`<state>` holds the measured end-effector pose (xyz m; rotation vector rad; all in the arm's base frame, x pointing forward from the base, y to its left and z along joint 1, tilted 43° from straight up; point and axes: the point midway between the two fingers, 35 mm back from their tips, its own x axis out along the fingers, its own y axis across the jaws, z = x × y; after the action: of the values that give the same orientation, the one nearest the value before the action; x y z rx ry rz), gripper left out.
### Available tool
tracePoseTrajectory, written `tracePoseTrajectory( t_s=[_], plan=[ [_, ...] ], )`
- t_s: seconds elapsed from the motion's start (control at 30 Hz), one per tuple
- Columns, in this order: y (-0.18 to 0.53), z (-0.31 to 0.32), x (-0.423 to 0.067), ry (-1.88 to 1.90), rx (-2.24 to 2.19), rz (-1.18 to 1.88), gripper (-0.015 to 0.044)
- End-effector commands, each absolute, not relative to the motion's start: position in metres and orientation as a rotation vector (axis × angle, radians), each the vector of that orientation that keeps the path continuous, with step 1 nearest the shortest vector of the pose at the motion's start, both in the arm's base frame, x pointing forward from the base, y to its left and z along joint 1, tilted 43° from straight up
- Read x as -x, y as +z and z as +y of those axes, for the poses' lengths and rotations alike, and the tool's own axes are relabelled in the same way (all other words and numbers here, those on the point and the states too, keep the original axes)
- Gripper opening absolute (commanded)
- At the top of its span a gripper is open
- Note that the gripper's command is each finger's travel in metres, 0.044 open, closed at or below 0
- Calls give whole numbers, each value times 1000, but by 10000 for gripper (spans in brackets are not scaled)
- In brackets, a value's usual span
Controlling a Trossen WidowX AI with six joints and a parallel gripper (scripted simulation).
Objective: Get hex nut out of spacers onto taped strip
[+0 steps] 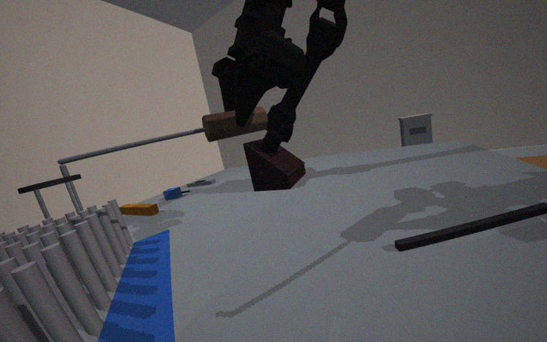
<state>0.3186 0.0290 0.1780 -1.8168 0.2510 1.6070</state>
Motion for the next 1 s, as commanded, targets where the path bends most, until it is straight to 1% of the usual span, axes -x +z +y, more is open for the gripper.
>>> tracePoseTrajectory(
  t_s=[0.0,0.2,0.47,0.77,0.97],
  plan=[
    [179,27,-319,1611,1856,243,0],
    [166,38,-324,1611,1857,243,0],
    [121,79,-332,1612,1855,246,0],
    [72,127,-326,1605,1853,240,0],
    [66,133,-323,1602,1852,238,0]
  ],
)
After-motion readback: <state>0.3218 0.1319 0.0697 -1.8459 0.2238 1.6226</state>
